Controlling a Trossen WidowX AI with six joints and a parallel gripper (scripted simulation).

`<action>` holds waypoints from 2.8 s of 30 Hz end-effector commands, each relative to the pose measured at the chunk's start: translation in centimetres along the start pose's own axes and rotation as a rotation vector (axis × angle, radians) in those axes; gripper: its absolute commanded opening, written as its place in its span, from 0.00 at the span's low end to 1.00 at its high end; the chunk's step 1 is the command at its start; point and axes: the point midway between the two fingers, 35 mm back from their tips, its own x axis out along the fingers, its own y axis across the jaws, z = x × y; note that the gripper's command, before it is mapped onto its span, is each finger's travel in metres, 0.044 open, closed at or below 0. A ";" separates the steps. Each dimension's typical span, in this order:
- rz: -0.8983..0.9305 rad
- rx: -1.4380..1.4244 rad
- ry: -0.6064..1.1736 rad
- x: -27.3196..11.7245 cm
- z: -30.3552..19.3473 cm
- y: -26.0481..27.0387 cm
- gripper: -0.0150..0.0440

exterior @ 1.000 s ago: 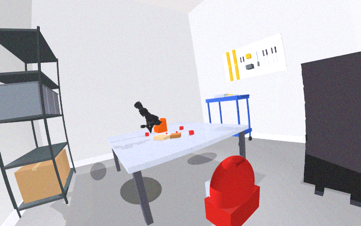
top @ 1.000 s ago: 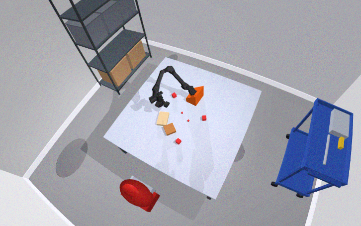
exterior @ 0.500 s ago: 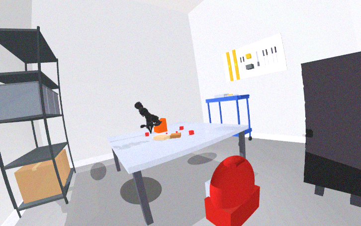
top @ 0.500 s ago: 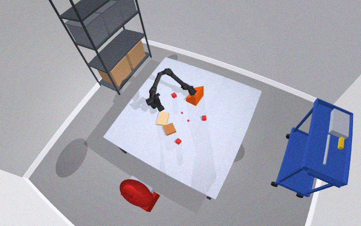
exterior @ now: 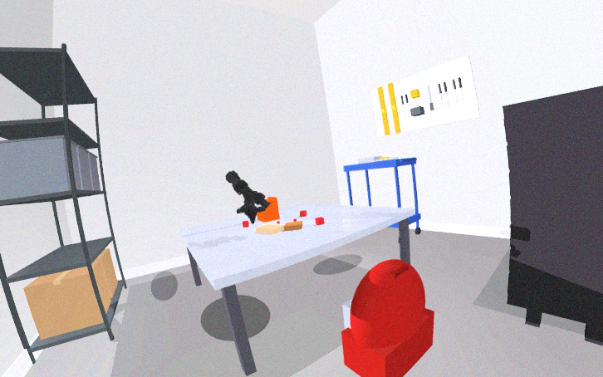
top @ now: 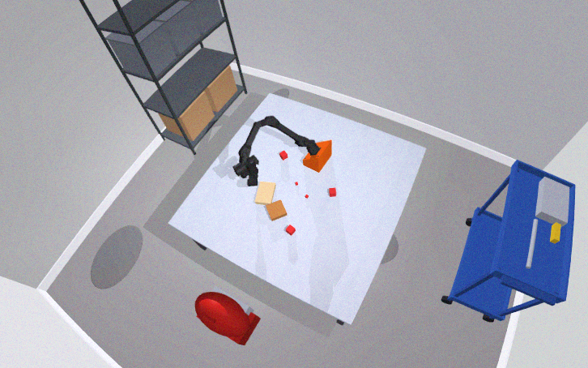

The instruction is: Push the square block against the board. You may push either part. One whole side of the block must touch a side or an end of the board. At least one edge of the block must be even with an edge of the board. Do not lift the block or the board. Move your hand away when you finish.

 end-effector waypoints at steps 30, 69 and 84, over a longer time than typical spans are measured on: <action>-0.004 0.180 -0.002 5.7 0.0 1.2 0.25; -0.004 0.180 0.001 5.7 -3.0 1.9 0.25; -0.004 0.180 0.001 5.7 -4.2 2.2 0.25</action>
